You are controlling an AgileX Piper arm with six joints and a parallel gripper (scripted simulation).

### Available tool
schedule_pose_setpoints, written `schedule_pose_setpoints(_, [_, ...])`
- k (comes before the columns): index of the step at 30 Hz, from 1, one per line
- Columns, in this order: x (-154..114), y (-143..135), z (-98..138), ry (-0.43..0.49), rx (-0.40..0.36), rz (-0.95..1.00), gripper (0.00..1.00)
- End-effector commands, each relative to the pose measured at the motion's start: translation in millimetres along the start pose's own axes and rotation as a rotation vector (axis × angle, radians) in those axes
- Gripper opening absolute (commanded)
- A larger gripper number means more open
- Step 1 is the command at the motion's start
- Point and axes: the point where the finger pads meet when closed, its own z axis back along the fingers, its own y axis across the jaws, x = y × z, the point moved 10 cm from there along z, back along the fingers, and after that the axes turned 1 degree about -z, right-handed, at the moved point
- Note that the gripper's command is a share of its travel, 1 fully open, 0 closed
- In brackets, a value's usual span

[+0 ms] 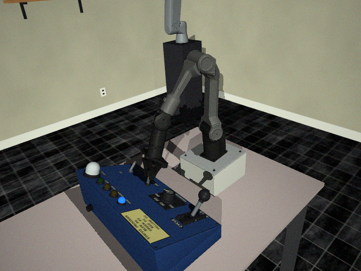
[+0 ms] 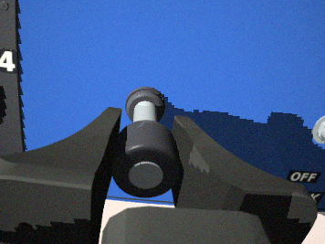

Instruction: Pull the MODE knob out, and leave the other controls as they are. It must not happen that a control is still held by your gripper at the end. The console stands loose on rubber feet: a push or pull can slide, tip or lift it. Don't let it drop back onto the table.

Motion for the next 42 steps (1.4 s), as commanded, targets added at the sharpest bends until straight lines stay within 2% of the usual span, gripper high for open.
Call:
schedule_pose_setpoints(1, [0.0, 0.0, 0.7, 0.001, 0.001, 0.000, 0.00])
schedule_pose_setpoints(29, [0.0, 0.0, 0.7, 0.001, 0.001, 0.000, 0.00])
schedule_pose_setpoints(30, [0.0, 0.0, 0.7, 0.001, 0.001, 0.000, 0.94])
schedule_pose_setpoints(42, [0.0, 0.0, 0.7, 0.001, 0.001, 0.000, 0.94])
